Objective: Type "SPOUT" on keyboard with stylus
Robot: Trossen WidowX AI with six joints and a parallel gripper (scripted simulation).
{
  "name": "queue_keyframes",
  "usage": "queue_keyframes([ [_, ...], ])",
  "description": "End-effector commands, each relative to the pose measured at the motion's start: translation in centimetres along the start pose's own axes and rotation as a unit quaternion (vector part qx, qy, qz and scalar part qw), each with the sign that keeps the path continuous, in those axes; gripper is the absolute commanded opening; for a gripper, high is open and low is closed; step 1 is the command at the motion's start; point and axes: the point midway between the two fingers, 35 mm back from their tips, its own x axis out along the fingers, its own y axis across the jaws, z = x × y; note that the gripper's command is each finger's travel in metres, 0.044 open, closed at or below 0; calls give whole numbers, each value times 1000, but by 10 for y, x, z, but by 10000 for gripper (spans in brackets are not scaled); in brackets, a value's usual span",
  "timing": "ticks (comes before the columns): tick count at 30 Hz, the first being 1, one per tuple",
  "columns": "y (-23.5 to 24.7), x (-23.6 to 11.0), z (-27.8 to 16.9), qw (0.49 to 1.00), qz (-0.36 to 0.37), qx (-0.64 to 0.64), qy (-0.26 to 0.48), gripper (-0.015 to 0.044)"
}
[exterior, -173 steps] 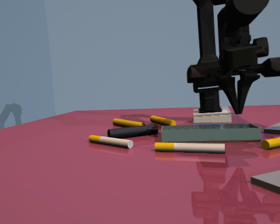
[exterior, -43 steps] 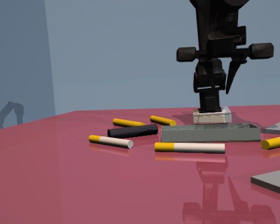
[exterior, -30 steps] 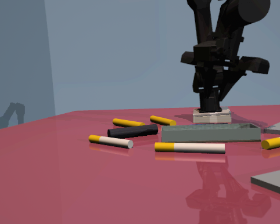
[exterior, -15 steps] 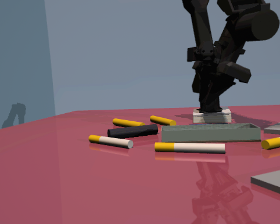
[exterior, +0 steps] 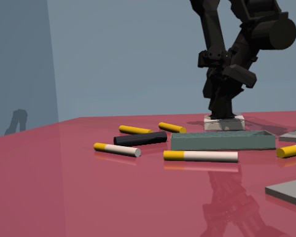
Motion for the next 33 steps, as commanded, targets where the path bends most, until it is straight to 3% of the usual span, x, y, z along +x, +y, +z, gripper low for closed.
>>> queue_keyframes([
  [1, -1, 4, -1, 1000, -1, 3, -4, 150],
  [33, -1, 22, -13, 1000, -1, 3, -4, 150],
])
